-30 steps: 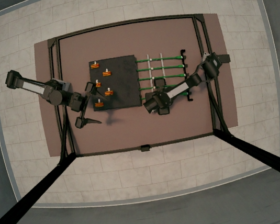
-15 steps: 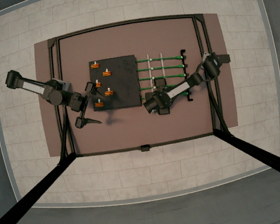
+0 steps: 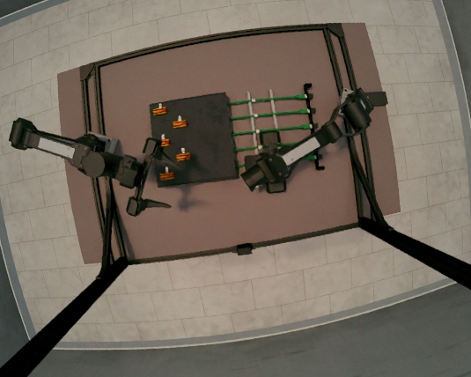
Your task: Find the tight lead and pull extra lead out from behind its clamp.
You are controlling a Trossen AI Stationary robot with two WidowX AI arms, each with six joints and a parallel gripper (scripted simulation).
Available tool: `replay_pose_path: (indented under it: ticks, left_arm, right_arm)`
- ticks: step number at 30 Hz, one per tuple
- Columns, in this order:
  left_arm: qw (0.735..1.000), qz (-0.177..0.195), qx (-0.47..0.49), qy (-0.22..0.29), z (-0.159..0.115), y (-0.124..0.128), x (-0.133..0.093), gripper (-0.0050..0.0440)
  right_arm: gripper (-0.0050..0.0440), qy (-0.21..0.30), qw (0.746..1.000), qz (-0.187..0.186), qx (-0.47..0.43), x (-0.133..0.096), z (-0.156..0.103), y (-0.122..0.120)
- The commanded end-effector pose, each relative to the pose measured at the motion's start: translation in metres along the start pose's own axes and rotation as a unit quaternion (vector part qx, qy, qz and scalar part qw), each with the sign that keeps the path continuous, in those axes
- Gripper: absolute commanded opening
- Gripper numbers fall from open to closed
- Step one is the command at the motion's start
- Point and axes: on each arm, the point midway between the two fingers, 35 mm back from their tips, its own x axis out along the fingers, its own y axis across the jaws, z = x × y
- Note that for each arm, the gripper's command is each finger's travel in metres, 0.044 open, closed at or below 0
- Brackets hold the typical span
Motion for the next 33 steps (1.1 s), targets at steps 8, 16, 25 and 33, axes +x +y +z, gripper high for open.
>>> replay_pose_path:
  ticks: [8, 16, 25, 33]
  left_arm:
    - [1.000, 0.000, 0.000, -0.007, 0.006, 0.000, -0.001, 0.0440]
    - [1.000, 0.000, 0.000, -0.007, 0.006, 0.000, -0.001, 0.0440]
    - [1.000, 0.000, 0.000, -0.007, 0.006, 0.000, -0.001, 0.0440]
    - [1.000, 0.000, 0.000, -0.007, 0.006, 0.000, -0.001, 0.0440]
  right_arm:
    - [-0.0050, -0.016, 1.000, 0.009, 0.000, -0.024, 0.004, 0.002]
    - [-0.0050, -0.006, 1.000, 0.005, -0.001, -0.037, 0.000, 0.001]
    - [-0.0050, -0.006, 1.000, 0.005, -0.001, -0.037, 0.000, 0.001]
    - [-0.0050, 0.008, 1.000, -0.001, -0.002, 0.011, -0.005, 0.000]
